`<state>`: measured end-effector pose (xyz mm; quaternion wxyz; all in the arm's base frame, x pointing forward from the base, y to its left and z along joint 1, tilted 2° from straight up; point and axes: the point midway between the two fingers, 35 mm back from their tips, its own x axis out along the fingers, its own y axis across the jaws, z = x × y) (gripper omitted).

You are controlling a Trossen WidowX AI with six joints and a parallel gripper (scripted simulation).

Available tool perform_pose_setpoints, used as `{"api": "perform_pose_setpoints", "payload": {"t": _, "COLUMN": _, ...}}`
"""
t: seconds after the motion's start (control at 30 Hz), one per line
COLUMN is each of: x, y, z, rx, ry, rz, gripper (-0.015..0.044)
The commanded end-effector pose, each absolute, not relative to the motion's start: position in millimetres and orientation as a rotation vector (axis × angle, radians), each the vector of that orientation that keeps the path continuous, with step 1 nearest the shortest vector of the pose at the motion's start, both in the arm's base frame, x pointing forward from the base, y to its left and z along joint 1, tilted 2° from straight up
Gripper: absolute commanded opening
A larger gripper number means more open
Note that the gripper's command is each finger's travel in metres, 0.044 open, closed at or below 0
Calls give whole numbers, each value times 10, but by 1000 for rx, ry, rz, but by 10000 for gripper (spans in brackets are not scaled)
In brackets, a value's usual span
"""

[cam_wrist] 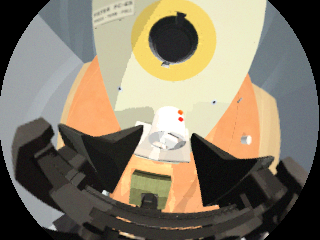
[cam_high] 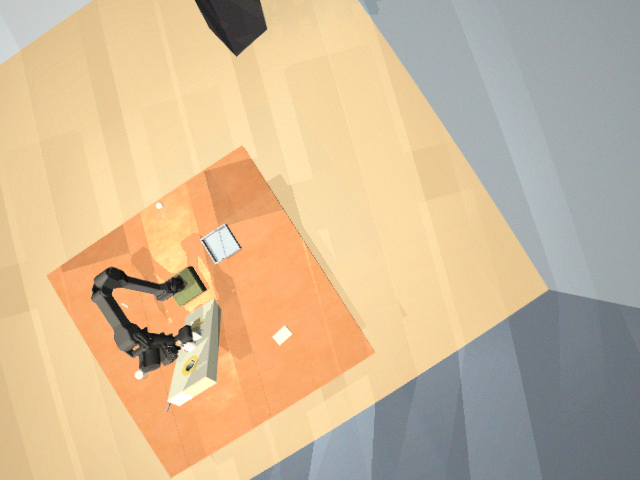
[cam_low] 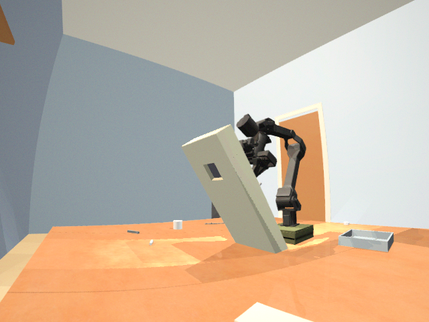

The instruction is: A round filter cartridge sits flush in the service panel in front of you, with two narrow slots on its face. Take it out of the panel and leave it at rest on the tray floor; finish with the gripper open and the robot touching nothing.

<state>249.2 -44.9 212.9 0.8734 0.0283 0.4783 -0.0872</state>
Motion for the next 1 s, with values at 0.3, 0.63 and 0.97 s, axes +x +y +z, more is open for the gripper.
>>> {"api": "perform_pose_setpoints", "payload": {"t": 0.3, "x": 2507, "y": -453, "z": 2090, "rx": 59, "ry": 1003, "rz": -182, "gripper": 226}}
{"api": "perform_pose_setpoints", "payload": {"t": 0.63, "x": 2520, "y": -455, "z": 2110, "rx": 59, "ry": 1003, "rz": -182, "gripper": 61}}
{"api": "perform_pose_setpoints", "payload": {"t": 0.97, "x": 2619, "y": -463, "z": 2353, "rx": 59, "ry": 1003, "rz": -183, "gripper": 0}}
